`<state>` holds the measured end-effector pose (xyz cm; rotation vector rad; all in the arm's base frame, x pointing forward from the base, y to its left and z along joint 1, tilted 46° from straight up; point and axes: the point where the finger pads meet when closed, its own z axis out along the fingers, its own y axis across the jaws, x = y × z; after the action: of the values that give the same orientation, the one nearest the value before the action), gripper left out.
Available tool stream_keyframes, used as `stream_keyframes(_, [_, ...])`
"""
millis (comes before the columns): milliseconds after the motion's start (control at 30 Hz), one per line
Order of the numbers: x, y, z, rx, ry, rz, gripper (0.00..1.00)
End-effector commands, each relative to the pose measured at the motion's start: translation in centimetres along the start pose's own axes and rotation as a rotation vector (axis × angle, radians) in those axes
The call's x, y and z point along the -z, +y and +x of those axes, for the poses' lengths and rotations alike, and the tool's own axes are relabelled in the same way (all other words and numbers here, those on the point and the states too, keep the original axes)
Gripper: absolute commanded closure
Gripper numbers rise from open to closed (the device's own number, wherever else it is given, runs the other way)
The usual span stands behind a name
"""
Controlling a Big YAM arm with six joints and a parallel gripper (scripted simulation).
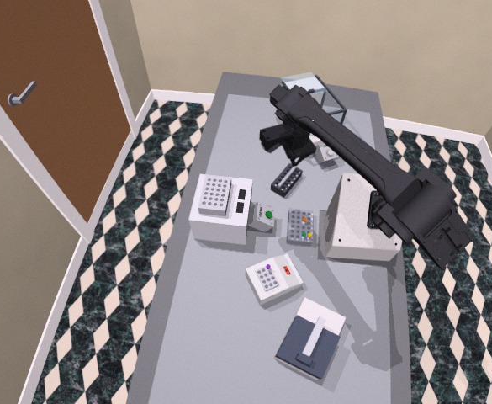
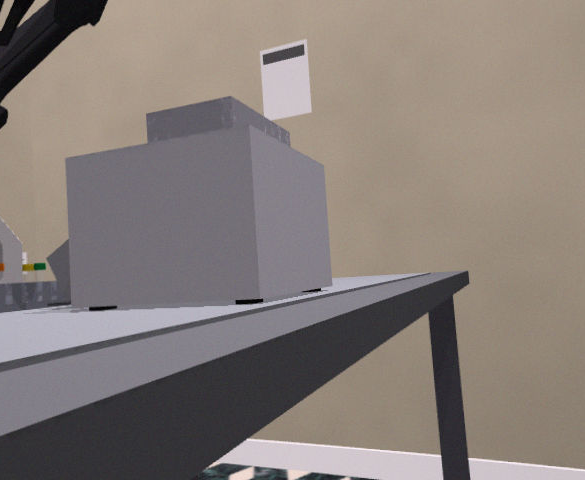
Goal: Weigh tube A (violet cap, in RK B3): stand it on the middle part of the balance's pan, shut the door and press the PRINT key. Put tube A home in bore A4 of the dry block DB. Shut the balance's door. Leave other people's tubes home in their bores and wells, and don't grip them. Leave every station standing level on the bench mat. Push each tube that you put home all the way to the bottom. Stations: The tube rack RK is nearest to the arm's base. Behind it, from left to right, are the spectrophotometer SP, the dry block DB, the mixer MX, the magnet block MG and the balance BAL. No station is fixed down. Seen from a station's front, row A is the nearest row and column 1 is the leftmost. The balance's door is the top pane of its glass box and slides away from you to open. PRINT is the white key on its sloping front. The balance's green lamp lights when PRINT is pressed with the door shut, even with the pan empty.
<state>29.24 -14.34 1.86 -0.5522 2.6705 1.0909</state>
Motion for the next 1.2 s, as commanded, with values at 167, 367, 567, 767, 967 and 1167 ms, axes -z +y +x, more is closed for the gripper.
stream_keyframes(167, [1.0, -5.9, 2.4, 0.053, -0.018, 0.034, 0.70])
stream_keyframes(367, [0.9, -10.0, 5.7, 0.048, -0.015, 0.035, 0.70])
stream_keyframes(567, [0.8, -13.9, 8.9, 0.041, -0.012, 0.031, 0.70])
stream_keyframes(767, [0.8, -16.2, 11.1, 0.030, -0.010, 0.017, 0.70])
stream_keyframes(967, [0.7, -20.1, 14.3, 0.027, -0.009, 0.015, 0.70])
stream_keyframes(1167, [0.5, -24.0, 17.6, 0.021, -0.007, 0.015, 0.70])
